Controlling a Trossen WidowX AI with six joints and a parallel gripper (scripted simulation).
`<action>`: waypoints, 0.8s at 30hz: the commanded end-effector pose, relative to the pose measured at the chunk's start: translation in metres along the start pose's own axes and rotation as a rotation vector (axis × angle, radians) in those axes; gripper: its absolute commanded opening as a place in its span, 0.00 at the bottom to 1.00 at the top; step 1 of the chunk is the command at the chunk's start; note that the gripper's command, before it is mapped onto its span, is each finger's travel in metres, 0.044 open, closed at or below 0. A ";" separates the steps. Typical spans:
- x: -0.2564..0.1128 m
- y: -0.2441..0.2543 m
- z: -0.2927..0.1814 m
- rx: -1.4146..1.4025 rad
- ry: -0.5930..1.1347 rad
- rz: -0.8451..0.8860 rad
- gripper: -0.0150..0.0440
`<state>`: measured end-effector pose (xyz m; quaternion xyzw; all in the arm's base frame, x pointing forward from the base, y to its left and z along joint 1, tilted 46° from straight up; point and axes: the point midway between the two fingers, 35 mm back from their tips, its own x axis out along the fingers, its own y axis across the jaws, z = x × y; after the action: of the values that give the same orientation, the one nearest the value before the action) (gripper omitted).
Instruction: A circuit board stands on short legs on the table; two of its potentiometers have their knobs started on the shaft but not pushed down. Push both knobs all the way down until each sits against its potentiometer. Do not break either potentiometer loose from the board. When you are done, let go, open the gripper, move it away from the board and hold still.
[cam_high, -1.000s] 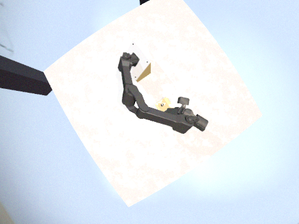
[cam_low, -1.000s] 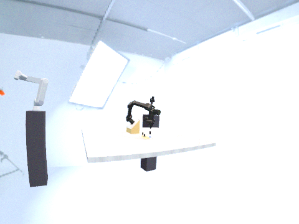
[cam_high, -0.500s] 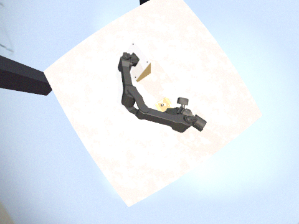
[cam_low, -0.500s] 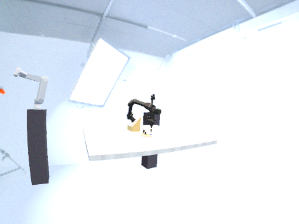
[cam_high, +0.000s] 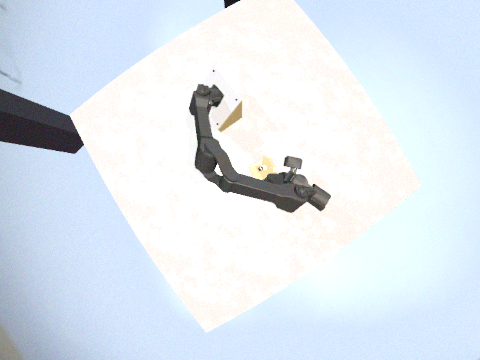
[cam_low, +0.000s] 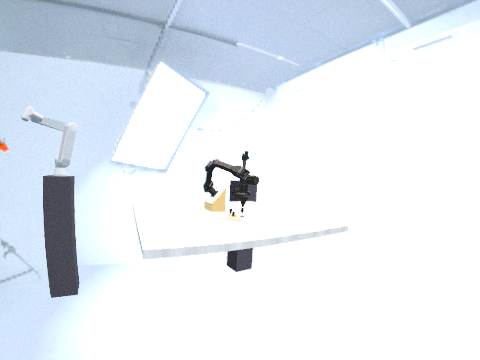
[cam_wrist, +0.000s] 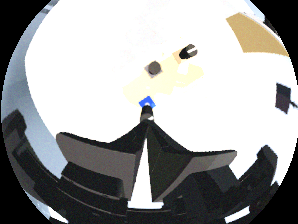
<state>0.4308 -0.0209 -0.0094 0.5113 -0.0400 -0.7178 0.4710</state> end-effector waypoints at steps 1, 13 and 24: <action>0.001 0.001 0.000 -0.003 -0.001 0.005 0.25; 0.004 0.001 0.000 -0.003 -0.001 0.005 0.25; 0.004 0.001 0.000 -0.003 -0.001 0.005 0.25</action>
<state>0.4307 -0.0243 -0.0126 0.5114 -0.0401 -0.7176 0.4711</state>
